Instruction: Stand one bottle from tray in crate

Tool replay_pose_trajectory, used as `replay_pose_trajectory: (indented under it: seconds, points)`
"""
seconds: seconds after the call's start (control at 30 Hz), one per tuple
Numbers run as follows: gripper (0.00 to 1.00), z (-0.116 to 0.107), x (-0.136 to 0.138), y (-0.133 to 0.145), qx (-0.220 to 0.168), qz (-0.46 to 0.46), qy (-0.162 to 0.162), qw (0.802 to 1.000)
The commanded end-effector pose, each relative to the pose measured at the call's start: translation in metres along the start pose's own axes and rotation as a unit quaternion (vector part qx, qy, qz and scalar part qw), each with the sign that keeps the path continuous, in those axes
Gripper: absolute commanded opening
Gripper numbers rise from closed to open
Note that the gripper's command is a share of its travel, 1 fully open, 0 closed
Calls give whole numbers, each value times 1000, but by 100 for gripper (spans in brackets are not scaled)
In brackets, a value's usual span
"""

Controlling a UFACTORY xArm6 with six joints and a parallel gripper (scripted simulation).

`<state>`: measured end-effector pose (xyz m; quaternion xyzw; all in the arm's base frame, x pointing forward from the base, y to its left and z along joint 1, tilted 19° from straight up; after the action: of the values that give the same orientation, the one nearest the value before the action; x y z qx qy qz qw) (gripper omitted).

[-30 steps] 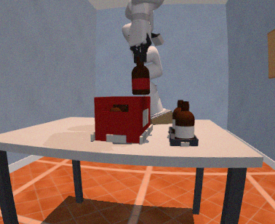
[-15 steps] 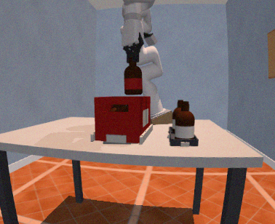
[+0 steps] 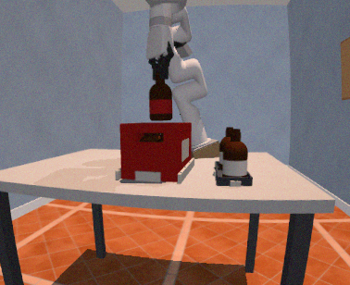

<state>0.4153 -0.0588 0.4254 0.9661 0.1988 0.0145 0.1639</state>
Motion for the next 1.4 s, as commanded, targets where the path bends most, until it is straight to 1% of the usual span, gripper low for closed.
replay_pose_trajectory:
  seconds: [0.0,0.43,1.37]
  points:
    - [0,-1,-2,6,0,0,1,1000]
    - [0,-1,-10,26,0,0,1,1000]
    - [0,-1,-21,52,0,0,1,1000]
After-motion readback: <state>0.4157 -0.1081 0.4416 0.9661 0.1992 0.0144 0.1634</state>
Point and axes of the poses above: the point where the finger pads meet when closed, its own z axis out along the fingers, its own x axis across the jaws, y = z × x, the point moved 7 cm from there along -z, back along the fingers, and after that the axes turned 13 degrees about z, right-handed, at the moved point
